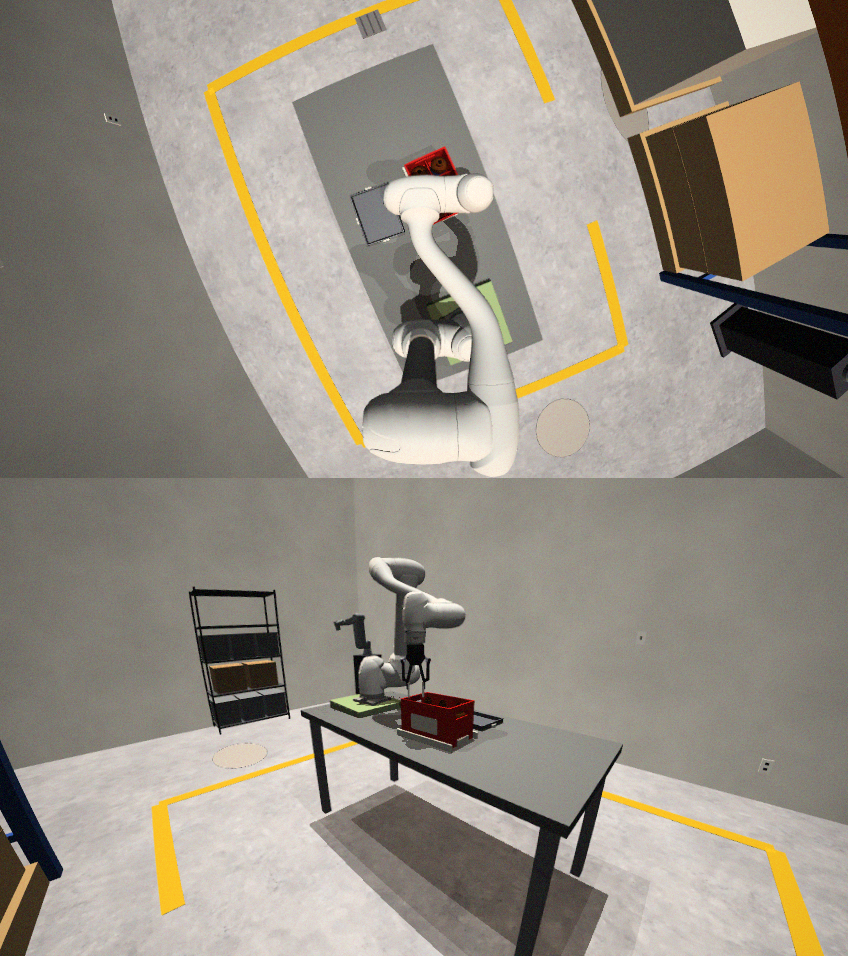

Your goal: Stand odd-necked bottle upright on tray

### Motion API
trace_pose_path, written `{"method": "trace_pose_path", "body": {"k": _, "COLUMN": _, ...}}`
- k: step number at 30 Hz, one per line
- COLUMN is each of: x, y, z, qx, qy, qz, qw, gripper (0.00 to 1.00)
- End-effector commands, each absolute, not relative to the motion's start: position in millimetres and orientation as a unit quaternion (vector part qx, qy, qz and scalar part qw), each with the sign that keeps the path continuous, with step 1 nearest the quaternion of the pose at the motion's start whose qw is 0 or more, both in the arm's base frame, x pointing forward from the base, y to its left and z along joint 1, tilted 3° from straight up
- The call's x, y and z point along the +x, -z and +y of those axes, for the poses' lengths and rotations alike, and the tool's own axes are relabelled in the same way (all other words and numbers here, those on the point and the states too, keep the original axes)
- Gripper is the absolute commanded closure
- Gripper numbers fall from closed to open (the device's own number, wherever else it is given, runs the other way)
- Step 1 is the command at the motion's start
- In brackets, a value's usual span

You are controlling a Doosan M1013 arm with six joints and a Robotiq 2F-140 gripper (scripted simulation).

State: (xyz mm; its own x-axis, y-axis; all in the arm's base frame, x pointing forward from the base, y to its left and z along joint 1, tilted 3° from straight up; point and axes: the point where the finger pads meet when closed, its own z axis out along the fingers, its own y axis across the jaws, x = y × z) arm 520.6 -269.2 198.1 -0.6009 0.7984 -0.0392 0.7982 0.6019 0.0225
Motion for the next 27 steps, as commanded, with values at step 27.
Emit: {"method": "trace_pose_path", "body": {"k": 27, "x": 523, "y": -164, "z": -271, "qx": 0.446, "qy": -0.002, "qz": 0.895, "qw": 0.023, "gripper": 0.62}}
